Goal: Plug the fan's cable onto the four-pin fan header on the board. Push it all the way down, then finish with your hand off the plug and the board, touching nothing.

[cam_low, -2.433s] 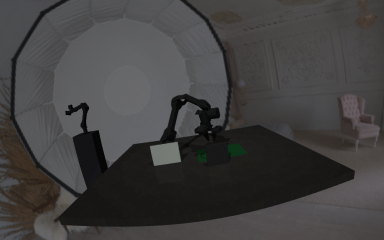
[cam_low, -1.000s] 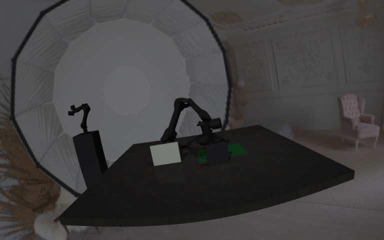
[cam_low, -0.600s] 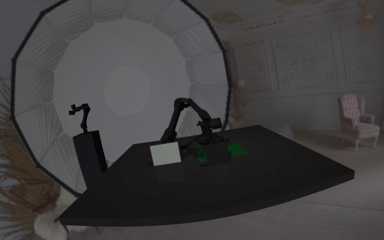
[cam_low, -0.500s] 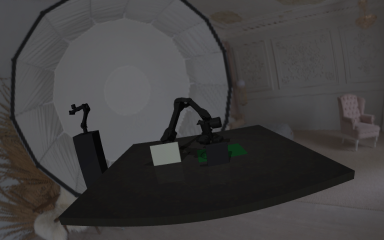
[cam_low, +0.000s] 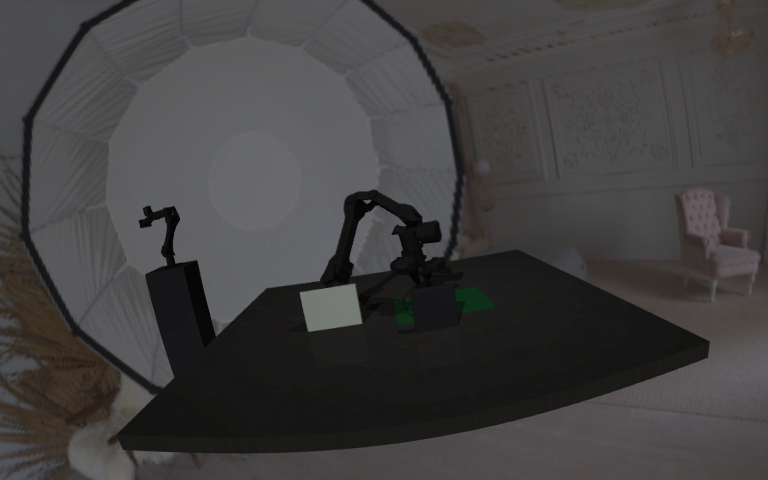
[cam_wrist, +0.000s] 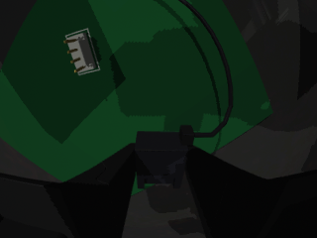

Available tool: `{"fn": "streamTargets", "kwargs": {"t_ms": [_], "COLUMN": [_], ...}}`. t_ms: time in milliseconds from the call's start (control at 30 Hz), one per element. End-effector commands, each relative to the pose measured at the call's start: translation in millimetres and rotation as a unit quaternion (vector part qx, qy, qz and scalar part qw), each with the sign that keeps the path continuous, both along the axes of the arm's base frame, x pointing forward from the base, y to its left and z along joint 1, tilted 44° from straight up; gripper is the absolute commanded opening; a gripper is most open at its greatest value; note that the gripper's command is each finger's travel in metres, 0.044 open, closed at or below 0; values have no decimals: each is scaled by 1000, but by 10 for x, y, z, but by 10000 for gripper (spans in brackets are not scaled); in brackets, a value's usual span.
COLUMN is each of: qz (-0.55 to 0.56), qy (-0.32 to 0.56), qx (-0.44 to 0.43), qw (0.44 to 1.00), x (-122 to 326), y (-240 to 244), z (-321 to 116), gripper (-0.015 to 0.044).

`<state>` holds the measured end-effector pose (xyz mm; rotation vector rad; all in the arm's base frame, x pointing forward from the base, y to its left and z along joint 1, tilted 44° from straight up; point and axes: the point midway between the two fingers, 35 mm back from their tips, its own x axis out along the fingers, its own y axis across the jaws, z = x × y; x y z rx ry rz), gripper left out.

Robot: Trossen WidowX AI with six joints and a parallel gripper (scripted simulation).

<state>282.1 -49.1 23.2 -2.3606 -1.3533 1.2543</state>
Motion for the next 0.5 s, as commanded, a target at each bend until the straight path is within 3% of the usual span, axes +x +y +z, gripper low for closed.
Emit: {"fn": "streamTargets", "kwargs": {"t_ms": [0,200,467], "qz": [1,9,100], "qy": [-3,-11,-100], "qx": [-2,-6,-49], "qw": [1000,1000,989], "x": [-15,-22,-33], "y": [-90,-112,-116], "z": [101,128,118], "gripper": [0,0,0]}}
